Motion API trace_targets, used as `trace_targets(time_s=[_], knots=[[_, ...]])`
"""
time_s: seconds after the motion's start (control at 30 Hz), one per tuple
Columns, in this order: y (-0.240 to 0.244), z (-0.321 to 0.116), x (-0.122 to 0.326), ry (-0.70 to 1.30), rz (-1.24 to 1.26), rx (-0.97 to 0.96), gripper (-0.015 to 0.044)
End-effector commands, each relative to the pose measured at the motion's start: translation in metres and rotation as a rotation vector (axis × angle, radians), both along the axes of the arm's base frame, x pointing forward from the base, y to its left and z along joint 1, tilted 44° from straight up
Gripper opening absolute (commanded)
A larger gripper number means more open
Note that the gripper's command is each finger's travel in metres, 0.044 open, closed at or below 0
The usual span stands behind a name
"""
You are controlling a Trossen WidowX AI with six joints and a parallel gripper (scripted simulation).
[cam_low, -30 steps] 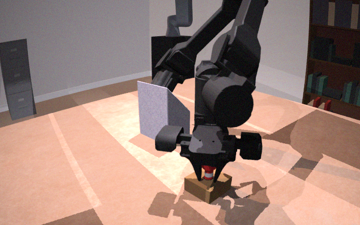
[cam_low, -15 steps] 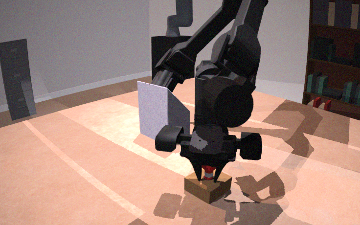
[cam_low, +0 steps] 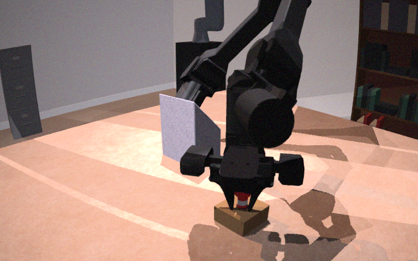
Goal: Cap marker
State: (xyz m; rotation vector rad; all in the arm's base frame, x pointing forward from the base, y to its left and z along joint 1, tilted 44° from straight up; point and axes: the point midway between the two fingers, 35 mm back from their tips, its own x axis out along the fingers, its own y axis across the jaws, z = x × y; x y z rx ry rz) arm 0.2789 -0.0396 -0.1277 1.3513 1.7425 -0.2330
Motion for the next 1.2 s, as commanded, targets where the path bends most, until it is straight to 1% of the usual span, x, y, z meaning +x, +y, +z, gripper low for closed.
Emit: trace_targets(time_s=[0.0,0.17,0.73,0.83,0.97,1.17], knots=[[0.002,-0.001,0.0,0.003,0.002,0.003,0.0],[0.002,-0.001,0.0,0.003,0.002,0.003,0.0],[0.0,0.0,0.0,0.0,0.0,0.0,0.044],[-0.009,0.008,0.002,-0.001,-0.001,-0.001,0.044],[-0.051,0.053,0.003,-0.006,-0.004,-0.001,0.044],[-0.053,0.055,0.002,-0.006,-0.005,-0.001,0.044]])
